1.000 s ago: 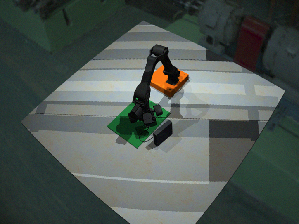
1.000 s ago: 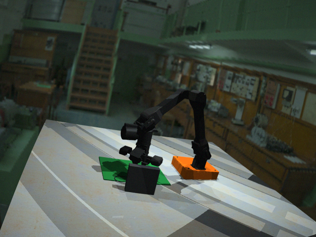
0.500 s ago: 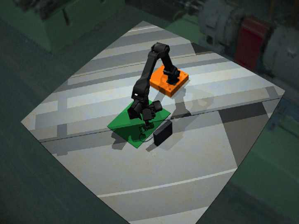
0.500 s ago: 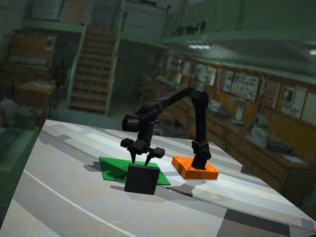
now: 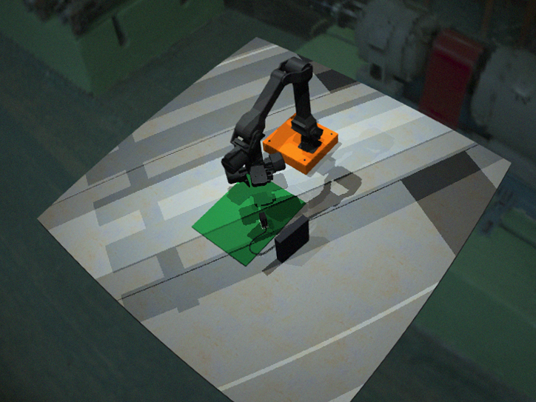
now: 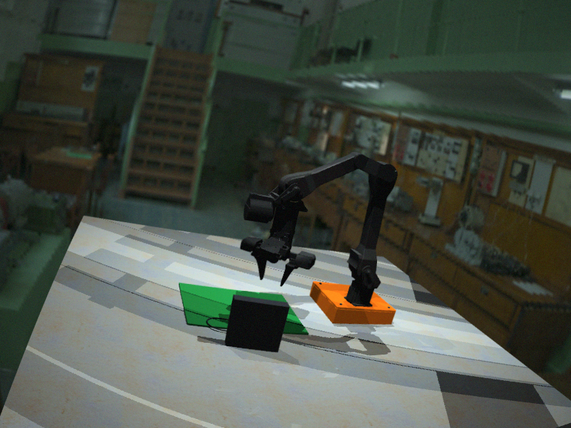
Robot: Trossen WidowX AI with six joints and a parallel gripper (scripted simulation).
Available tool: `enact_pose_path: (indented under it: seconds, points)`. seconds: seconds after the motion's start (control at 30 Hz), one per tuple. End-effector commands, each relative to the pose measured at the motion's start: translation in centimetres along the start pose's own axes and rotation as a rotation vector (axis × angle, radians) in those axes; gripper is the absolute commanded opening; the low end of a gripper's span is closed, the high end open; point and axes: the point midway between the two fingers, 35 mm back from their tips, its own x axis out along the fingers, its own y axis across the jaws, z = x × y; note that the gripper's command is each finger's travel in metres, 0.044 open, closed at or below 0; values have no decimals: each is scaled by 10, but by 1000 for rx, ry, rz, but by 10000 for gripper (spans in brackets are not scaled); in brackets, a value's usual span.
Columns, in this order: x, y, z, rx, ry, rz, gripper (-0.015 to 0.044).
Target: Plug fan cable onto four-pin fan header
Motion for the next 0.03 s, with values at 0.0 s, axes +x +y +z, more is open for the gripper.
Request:
enact_pose_path:
  seconds: [0.0]
  points:
    - [2, 9, -17, -13, -2, -4, 260]
